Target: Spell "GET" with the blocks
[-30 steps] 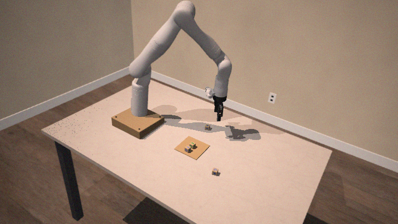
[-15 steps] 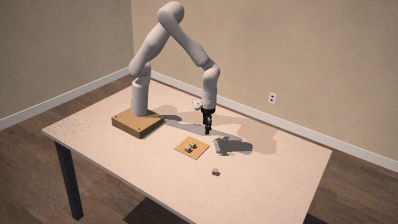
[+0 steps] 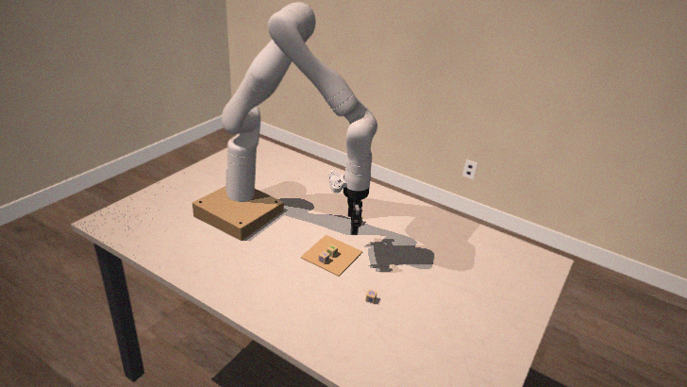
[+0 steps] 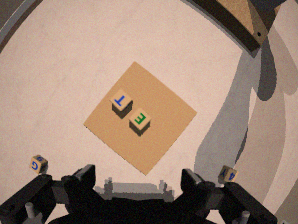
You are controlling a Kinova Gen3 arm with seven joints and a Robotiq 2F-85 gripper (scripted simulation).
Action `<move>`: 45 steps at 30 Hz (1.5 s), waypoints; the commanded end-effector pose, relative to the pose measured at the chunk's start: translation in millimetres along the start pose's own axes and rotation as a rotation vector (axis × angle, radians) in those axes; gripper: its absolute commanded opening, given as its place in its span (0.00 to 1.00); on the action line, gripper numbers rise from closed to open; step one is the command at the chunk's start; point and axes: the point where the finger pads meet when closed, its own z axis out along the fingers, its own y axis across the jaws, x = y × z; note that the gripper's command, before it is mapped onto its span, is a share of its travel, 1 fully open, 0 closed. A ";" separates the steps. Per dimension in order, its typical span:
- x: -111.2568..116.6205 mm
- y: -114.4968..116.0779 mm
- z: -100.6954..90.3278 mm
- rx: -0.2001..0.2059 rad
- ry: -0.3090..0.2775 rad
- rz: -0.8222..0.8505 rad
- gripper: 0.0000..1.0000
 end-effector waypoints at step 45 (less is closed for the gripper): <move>8.9 -11.9 -1.5 0.002 -0.007 -0.002 1.00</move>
